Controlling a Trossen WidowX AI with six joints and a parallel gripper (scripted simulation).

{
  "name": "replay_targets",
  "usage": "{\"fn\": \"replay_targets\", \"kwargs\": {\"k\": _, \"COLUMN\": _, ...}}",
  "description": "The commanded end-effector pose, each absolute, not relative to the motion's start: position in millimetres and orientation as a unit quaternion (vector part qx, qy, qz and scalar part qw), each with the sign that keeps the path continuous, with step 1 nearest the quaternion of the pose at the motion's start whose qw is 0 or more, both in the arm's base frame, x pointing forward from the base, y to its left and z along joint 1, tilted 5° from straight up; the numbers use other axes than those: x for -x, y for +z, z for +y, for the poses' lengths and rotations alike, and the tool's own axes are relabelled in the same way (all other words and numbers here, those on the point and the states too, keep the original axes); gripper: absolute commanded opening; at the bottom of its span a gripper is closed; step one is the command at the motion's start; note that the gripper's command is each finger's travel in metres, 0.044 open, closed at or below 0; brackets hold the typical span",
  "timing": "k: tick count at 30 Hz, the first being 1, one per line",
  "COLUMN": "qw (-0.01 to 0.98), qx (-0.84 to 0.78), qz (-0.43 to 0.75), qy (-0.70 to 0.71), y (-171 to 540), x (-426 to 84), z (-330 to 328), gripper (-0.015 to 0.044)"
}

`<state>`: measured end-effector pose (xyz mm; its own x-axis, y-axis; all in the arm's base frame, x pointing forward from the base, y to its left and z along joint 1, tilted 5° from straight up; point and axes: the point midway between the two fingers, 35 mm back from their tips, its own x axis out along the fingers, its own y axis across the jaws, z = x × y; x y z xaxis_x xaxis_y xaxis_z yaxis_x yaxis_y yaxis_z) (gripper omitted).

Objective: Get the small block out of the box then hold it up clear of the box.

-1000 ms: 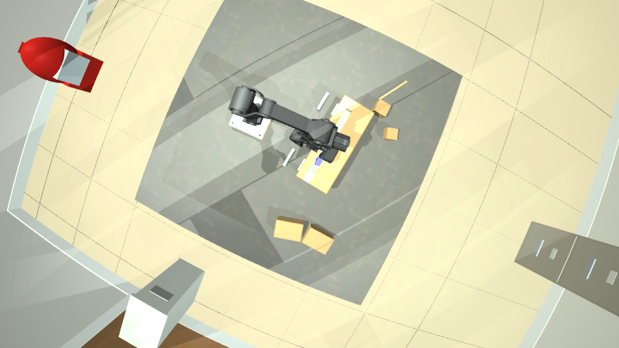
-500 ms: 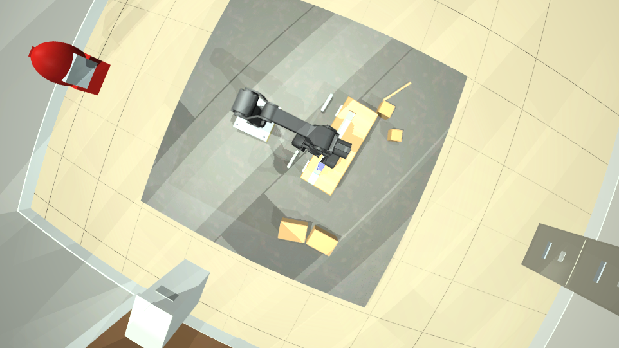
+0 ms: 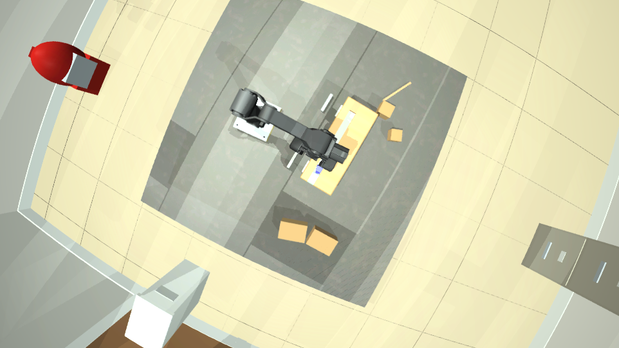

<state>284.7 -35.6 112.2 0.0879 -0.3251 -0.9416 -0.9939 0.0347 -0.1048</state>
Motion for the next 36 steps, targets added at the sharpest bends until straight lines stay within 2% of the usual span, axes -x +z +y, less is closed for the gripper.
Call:
{"fn": "replay_targets", "kwargs": {"k": 1, "qw": 0.447, "qx": 0.586, "qz": 0.562, "qy": 0.374, "y": 111.8, "x": -284.5, "z": -40.7, "gripper": 0.04}}
{"fn": "replay_targets", "kwargs": {"k": 14, "qw": 0.447, "qx": 0.587, "qz": 0.563, "qy": 0.374, "y": 113.6, "x": -284.1, "z": -53.8, "gripper": 0.04}}
{"fn": "replay_targets", "kwargs": {"k": 22, "qw": 0.447, "qx": 0.587, "qz": 0.564, "qy": 0.372, "y": 170.9, "x": -278.4, "z": -50.6, "gripper": 0.04}}
{"fn": "replay_targets", "kwargs": {"k": 28, "qw": 0.449, "qx": 0.59, "qz": 0.561, "qy": 0.37, "y": 168.7, "x": -280.2, "z": -50.9, "gripper": 0.04}}
{"fn": "replay_targets", "kwargs": {"k": 32, "qw": 0.518, "qx": 0.535, "qz": 0.59, "qy": 0.312, "y": 169.3, "x": -278.3, "z": -54.4, "gripper": 0.0295}}
{"fn": "replay_targets", "kwargs": {"k": 36, "qw": 0.615, "qx": 0.432, "qz": 0.624, "qy": 0.215, "y": 170.3, "x": -275.3, "z": -59.7, "gripper": 0.0285}}
